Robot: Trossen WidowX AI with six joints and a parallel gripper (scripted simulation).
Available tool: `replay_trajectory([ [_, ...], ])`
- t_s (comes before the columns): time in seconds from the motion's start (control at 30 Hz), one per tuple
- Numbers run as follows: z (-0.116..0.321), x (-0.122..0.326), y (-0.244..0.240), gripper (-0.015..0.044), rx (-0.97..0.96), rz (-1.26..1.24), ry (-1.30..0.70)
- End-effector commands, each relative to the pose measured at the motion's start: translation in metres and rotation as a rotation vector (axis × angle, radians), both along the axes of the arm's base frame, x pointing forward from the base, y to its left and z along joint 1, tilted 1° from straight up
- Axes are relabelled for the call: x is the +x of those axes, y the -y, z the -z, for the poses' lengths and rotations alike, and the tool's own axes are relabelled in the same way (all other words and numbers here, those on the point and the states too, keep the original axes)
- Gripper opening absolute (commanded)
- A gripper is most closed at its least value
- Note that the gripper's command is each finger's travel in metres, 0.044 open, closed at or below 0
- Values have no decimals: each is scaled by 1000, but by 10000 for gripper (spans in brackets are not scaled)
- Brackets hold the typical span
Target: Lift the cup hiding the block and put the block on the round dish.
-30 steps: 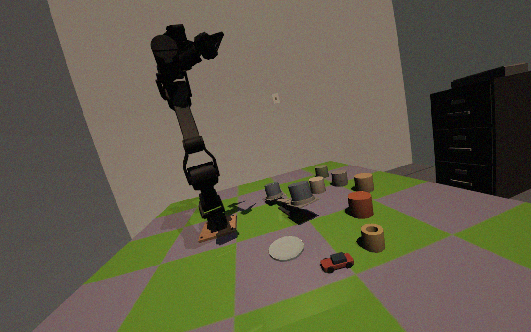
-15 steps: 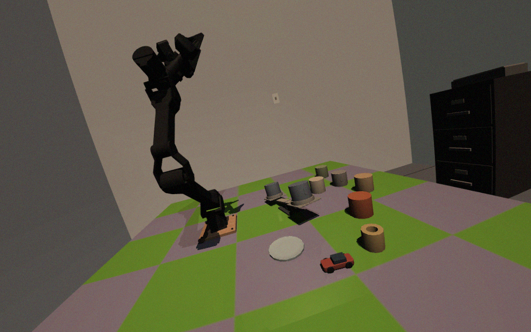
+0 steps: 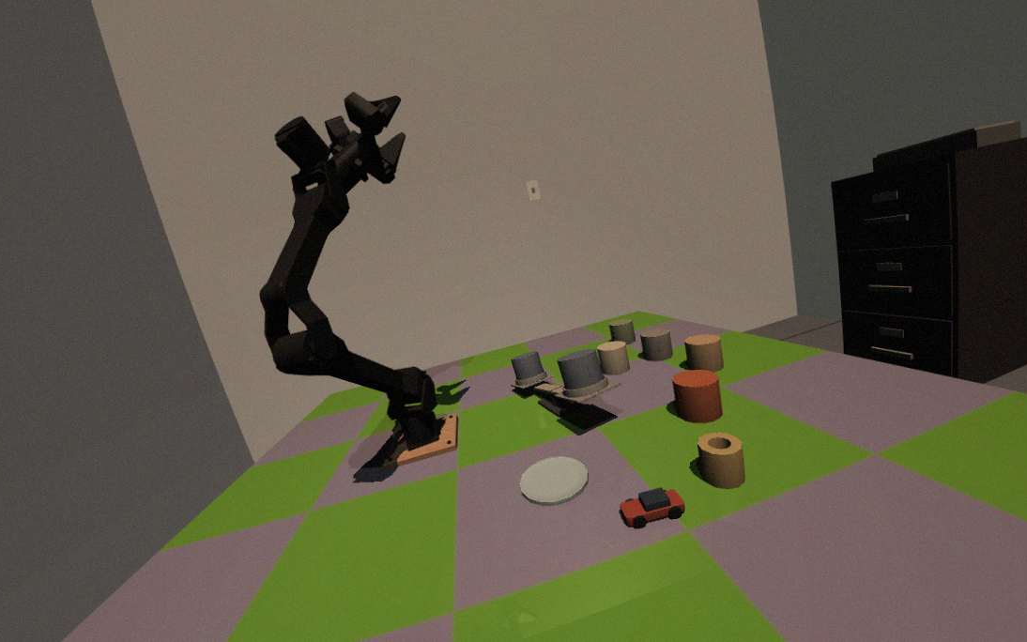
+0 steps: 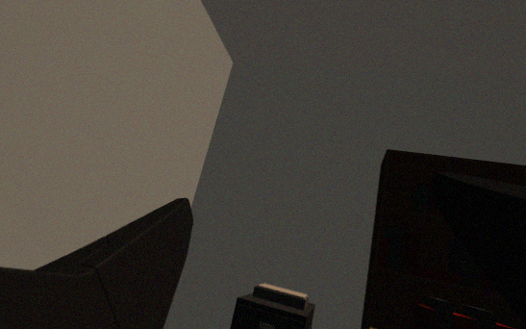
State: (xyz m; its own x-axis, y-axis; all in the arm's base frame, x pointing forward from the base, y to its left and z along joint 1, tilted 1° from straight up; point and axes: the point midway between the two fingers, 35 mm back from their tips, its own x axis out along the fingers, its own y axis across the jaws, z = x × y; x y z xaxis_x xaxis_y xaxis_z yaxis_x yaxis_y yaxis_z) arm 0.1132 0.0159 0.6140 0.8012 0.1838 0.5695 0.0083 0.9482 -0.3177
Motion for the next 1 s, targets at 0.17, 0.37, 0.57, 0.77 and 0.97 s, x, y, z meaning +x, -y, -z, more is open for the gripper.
replay_trajectory([
  [0.17, 41, 37, -27, 440, -136, 85, -132],
  [0.37, 70, 58, -32, 440, -247, 137, -222],
  [0.57, 104, 79, -30, 440, -336, 179, -339],
  [0.77, 140, 96, -20, 440, -394, 212, -478],
  [0.97, 179, 109, -5, 440, -418, 235, -631],
])
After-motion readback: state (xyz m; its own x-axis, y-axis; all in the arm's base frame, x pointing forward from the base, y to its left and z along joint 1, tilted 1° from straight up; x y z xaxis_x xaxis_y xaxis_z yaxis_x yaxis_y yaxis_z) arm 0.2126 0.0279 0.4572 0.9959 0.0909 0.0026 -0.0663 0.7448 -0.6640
